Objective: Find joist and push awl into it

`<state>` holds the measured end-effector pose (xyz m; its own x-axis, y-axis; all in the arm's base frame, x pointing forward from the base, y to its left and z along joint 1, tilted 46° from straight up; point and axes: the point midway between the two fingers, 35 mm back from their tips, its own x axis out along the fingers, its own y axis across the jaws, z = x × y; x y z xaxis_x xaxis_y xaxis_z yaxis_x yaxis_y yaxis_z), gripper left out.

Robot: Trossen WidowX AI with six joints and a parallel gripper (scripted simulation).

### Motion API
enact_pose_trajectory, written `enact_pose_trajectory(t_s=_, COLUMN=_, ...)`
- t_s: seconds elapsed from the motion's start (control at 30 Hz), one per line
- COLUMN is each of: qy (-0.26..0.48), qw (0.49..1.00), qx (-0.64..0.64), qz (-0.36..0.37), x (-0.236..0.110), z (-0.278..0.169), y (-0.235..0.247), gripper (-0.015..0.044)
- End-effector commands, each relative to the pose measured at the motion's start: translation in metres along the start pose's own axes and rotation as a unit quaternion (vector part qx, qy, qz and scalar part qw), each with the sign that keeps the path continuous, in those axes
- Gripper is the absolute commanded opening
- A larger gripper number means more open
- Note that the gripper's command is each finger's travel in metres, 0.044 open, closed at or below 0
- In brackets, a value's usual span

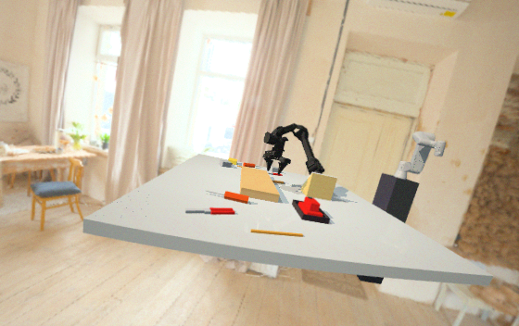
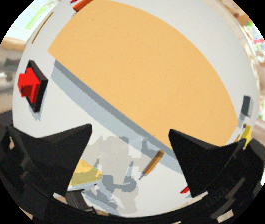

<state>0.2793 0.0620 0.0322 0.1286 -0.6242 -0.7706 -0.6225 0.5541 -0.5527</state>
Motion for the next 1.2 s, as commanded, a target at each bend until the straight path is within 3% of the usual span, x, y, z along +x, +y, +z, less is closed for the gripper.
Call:
enact_pose_trajectory(t_s=0.0, qy=0.036, qw=0.996, qx=0.080, qz=-0.021, x=0.011, z=-0.051, y=-0.038, gripper=0.0440)
enact_pose_trajectory(t_s=0.17, qy=0.069, qw=0.984, qx=0.160, qz=-0.044, x=0.020, z=-0.102, y=-0.066, gripper=0.0440)
enact_pose_trajectory(t_s=0.6, qy=0.069, qw=0.984, qx=0.160, qz=-0.044, x=0.020, z=-0.102, y=-0.073, gripper=0.0440)
enact_pose_trajectory(t_s=1.17, qy=0.068, qw=0.984, qx=0.160, qz=-0.043, x=0.048, z=-0.103, y=-0.076, gripper=0.0440)
